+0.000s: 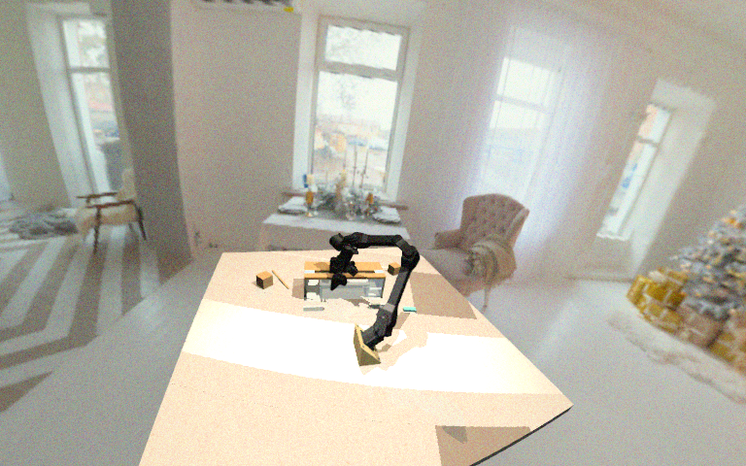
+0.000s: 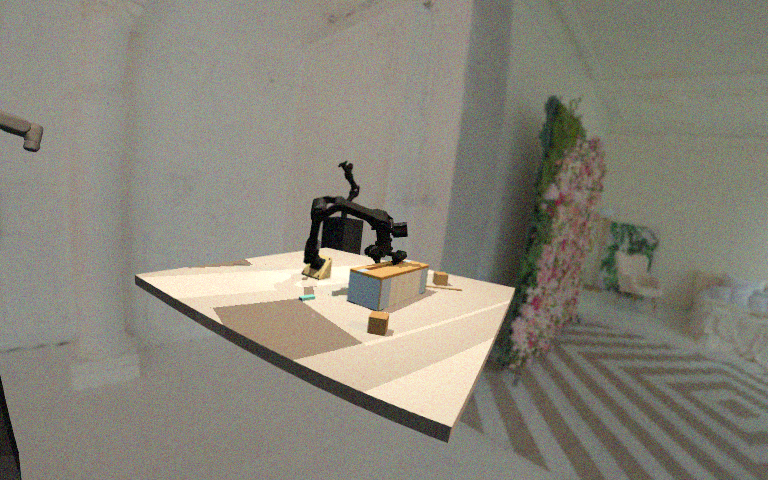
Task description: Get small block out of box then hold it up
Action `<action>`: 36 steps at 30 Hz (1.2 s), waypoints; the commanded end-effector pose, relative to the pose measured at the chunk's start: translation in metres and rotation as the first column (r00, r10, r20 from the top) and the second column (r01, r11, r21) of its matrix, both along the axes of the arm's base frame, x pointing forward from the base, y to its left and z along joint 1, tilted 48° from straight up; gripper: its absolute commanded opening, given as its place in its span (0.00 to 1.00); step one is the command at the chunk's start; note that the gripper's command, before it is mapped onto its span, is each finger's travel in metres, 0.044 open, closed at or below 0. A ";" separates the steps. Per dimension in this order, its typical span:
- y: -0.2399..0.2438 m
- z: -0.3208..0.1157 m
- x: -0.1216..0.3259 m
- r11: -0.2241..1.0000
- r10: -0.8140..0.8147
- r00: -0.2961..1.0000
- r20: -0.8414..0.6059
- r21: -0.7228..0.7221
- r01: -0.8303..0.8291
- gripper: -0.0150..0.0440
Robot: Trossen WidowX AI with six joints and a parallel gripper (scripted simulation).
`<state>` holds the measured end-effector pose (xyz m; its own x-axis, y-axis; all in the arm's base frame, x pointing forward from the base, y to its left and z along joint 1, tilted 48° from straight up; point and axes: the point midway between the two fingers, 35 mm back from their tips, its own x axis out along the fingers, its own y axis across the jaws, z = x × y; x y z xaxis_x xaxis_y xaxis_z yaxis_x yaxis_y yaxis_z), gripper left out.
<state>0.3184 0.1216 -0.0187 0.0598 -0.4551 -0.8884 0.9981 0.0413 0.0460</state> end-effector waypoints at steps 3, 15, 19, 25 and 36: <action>0.004 -0.007 0.000 1.000 -0.006 1.000 -0.005 0.001 0.006 0.93; 0.012 -0.016 0.000 1.000 -0.006 1.000 -0.005 0.002 0.006 0.93; 0.015 -0.019 0.000 1.000 -0.006 1.000 -0.005 0.002 0.006 0.93; 0.019 -0.023 0.000 1.000 -0.006 1.000 -0.005 0.002 0.006 0.93; 0.027 -0.031 0.000 1.000 -0.006 1.000 -0.005 0.003 0.006 0.93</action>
